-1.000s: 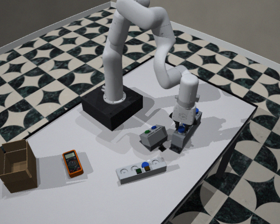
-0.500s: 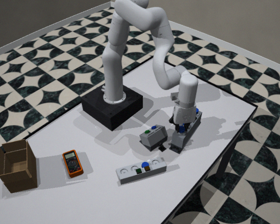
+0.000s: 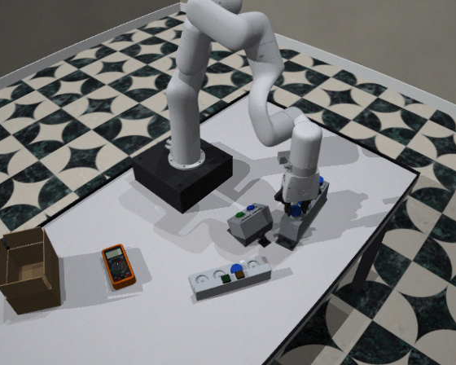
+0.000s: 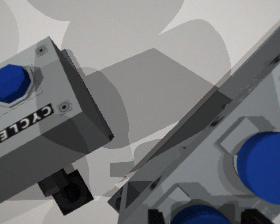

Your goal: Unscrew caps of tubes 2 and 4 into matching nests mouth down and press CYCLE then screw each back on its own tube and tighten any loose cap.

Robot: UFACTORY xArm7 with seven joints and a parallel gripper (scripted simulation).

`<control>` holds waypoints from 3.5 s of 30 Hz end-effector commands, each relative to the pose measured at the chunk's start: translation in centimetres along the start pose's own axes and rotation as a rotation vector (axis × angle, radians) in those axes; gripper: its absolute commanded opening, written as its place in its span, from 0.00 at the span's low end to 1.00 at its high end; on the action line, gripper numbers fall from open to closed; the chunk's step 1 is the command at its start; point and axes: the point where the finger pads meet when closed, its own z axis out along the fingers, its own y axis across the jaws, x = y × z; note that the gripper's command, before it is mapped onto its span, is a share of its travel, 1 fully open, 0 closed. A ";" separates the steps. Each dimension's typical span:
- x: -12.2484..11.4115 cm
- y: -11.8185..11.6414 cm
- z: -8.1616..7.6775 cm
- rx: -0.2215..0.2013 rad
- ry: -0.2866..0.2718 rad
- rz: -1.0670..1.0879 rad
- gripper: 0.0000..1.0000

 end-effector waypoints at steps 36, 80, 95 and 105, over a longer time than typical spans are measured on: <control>-0.1 0.1 -0.1 -0.005 0.000 1.562 0.00; -0.1 0.1 -0.2 -0.003 -0.003 0.162 0.00; -0.1 0.1 -0.2 -0.003 -0.003 -0.009 0.46; -0.1 0.1 -0.2 -0.003 -0.003 0.158 0.46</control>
